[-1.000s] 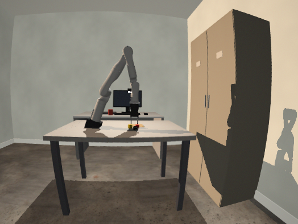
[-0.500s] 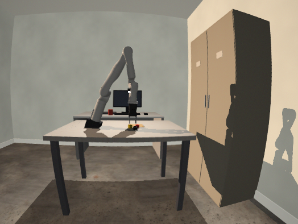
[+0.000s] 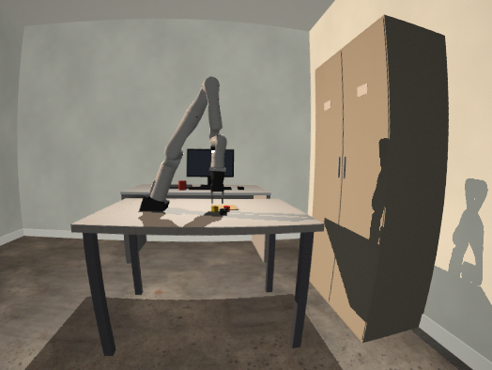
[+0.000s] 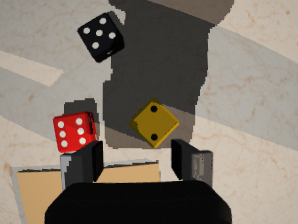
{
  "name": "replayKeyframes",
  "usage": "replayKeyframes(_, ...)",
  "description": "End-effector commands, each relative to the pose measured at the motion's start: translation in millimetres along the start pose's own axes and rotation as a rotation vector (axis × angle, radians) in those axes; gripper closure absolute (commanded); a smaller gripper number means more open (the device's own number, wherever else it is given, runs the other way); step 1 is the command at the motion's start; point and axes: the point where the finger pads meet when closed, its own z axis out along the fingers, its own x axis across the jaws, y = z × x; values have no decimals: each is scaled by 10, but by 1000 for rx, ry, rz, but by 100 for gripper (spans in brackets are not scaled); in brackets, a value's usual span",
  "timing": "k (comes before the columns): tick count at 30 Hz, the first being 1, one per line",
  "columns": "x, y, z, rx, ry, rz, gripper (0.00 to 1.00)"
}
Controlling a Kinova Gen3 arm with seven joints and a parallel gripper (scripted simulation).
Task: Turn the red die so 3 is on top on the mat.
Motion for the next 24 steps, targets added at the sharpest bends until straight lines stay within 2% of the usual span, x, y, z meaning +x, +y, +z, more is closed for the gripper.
replayKeyframes(1, 9, 58, -3, -4, -1, -13, 0)
replayKeyframes(24, 31, 95, -3, -4, -1, -13, 0)
